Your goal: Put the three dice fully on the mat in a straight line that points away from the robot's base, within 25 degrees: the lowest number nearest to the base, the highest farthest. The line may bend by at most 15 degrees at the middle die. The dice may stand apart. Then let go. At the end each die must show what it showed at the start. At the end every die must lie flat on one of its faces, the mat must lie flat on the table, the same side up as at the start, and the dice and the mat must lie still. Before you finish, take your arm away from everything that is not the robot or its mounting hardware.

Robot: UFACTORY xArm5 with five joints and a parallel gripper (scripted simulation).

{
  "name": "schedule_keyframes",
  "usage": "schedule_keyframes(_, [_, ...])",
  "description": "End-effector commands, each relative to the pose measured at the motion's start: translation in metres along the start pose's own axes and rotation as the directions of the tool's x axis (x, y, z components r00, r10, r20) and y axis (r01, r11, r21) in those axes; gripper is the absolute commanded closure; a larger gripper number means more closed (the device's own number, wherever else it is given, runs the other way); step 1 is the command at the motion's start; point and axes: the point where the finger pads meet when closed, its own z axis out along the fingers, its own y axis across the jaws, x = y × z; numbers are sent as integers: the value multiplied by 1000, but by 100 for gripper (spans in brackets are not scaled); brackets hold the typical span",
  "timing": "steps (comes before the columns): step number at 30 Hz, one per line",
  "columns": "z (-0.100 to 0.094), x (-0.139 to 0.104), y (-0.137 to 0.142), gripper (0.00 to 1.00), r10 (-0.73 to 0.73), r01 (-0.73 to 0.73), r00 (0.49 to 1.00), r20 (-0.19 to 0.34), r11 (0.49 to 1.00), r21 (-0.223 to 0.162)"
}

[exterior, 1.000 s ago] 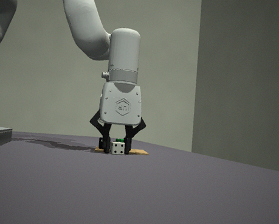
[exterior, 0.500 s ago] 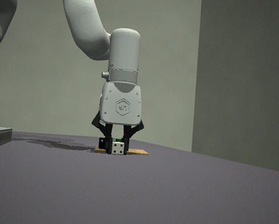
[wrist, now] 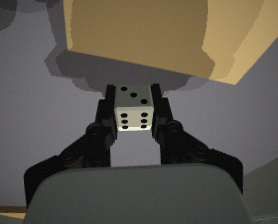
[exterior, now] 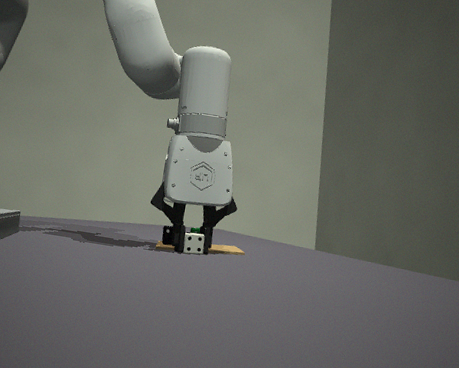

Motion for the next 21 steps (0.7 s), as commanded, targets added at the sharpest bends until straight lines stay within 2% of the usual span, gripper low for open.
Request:
schedule_keyframes(1, [-1, -1, 1, 73, 0, 0, 1000, 1, 1000, -3])
schedule_keyframes(16, [-2, -1, 1, 73, 0, 0, 1000, 1, 1000, -3])
schedule_keyframes(21, [-11, 0, 1, 73, 0, 0, 1000, 1, 1000, -3])
